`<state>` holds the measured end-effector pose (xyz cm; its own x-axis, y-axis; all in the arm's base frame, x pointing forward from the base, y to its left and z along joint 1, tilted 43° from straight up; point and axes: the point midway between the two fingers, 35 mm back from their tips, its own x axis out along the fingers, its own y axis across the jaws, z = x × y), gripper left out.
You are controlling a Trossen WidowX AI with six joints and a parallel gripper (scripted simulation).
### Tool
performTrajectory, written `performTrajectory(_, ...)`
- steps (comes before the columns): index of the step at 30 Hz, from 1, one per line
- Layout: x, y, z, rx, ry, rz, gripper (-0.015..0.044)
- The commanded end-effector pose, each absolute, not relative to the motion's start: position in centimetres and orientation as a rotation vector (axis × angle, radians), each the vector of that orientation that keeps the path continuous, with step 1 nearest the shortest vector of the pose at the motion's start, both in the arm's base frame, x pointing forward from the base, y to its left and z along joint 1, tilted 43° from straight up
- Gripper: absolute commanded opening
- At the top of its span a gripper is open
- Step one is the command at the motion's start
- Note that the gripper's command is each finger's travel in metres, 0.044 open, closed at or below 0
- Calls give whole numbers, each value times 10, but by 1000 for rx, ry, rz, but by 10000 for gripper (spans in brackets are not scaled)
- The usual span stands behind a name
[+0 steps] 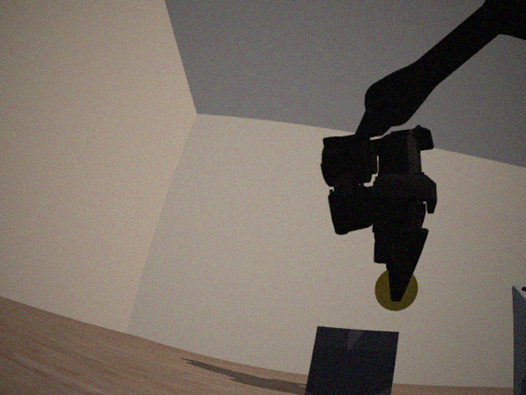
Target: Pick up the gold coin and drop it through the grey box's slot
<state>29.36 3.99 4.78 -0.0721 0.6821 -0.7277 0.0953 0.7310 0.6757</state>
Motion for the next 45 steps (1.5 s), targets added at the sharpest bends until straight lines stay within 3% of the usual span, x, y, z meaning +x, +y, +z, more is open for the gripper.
performTrajectory(1,304,37,44,635,1590,542,0)
performTrajectory(12,327,31,31,634,1589,542,0)
performTrajectory(45,327,32,30,641,1590,547,0)
